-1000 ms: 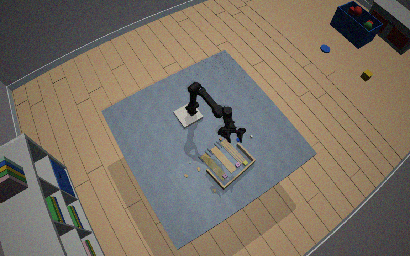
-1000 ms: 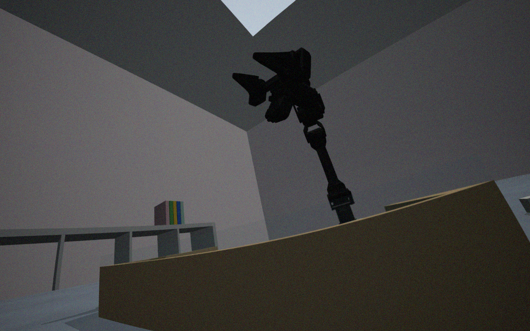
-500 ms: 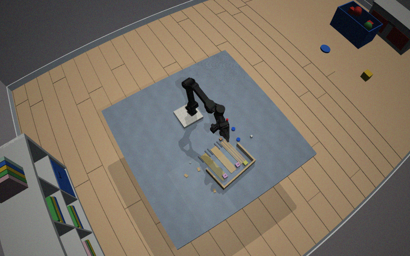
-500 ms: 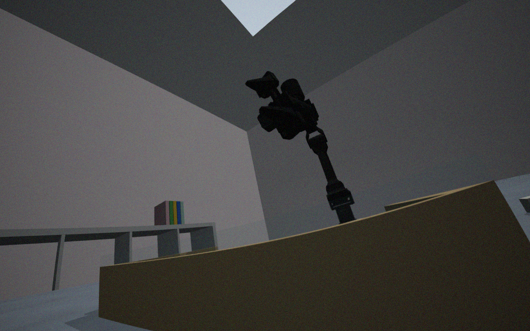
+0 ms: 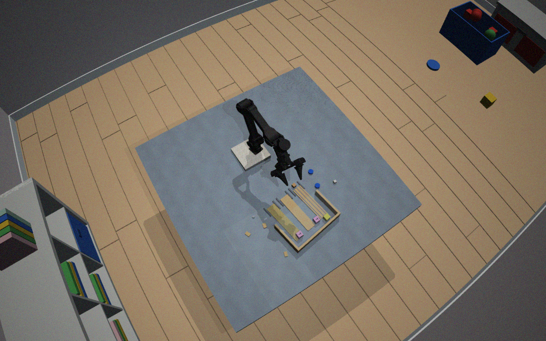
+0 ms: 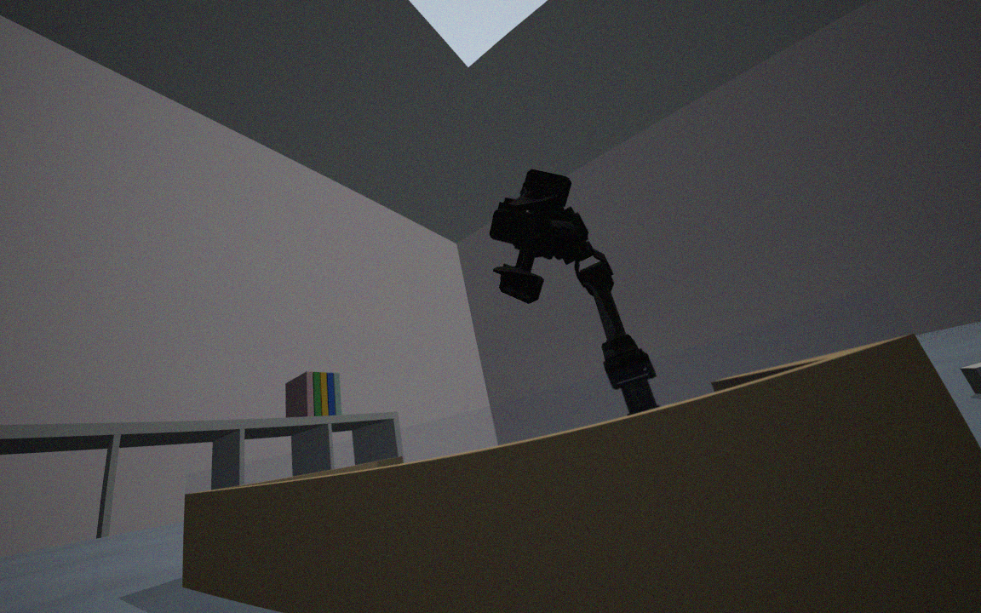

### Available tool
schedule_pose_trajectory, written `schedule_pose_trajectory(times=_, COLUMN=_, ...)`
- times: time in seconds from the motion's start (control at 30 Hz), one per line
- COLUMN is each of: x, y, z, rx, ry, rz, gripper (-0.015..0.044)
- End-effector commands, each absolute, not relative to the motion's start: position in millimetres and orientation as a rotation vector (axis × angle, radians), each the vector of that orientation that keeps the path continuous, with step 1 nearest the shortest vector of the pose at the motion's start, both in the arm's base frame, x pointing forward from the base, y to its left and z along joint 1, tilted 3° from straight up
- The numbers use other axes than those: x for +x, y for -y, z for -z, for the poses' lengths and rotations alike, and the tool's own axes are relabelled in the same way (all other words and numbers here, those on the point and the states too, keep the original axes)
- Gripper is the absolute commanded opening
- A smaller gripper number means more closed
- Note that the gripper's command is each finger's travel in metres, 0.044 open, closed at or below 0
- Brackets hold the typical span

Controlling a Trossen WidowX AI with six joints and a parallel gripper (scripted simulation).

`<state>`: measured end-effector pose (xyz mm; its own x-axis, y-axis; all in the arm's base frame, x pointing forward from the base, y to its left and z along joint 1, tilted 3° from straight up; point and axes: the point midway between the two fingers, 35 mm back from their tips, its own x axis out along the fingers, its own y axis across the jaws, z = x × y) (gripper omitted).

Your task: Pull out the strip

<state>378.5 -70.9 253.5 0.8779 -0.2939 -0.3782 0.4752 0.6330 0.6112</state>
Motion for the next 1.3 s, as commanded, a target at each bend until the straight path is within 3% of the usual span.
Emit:
schedule_pose_trajectory(times=0.0, x=324.7, y=63.2, z=-199.7, rx=0.203, ry=-0.571, rz=0.281, gripper=0.0400)
schedule_pose_trajectory(times=0.8, x=308.7, y=60.2, z=-187.9, rx=0.037, ry=-0.642, rz=0.204, gripper=0.0400)
schedule_pose_trajectory(times=1.27, x=354.2, y=130.2, z=-141.6, rx=-0.043, ry=-1.196, rz=0.187, gripper=0.0032)
